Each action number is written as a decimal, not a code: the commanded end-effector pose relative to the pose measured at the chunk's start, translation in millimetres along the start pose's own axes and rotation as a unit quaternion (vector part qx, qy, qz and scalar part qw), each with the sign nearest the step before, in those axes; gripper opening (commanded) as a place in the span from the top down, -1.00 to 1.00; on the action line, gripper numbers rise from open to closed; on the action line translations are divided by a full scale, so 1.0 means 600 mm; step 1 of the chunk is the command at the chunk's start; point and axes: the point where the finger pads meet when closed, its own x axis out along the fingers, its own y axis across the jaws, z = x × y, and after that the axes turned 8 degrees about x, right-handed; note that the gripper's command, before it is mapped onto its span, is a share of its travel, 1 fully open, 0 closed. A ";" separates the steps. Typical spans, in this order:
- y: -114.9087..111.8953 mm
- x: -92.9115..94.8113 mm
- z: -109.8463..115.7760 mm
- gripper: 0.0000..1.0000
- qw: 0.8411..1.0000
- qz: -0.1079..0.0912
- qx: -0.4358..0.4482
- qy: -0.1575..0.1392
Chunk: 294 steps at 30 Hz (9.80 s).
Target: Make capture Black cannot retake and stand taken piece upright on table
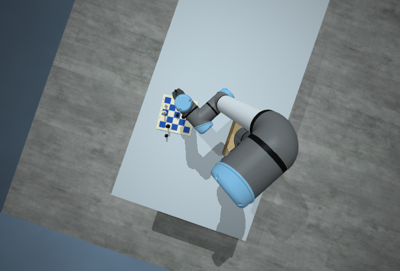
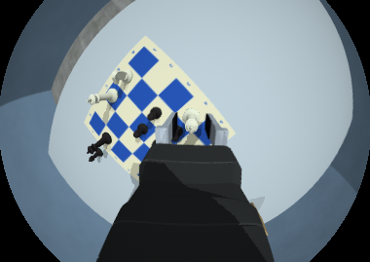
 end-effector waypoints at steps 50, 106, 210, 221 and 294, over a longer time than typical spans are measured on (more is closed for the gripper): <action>0.000 -0.001 -0.001 1.00 1.000 0.000 0.000 0.001; -0.001 -0.167 -0.001 1.00 1.000 0.000 0.001 0.001; -0.147 -0.008 -0.124 1.00 0.919 0.000 0.394 0.001; -0.147 -0.008 -0.124 1.00 0.919 0.000 0.394 0.001; -0.148 -0.002 -0.125 1.00 0.919 0.000 0.394 0.001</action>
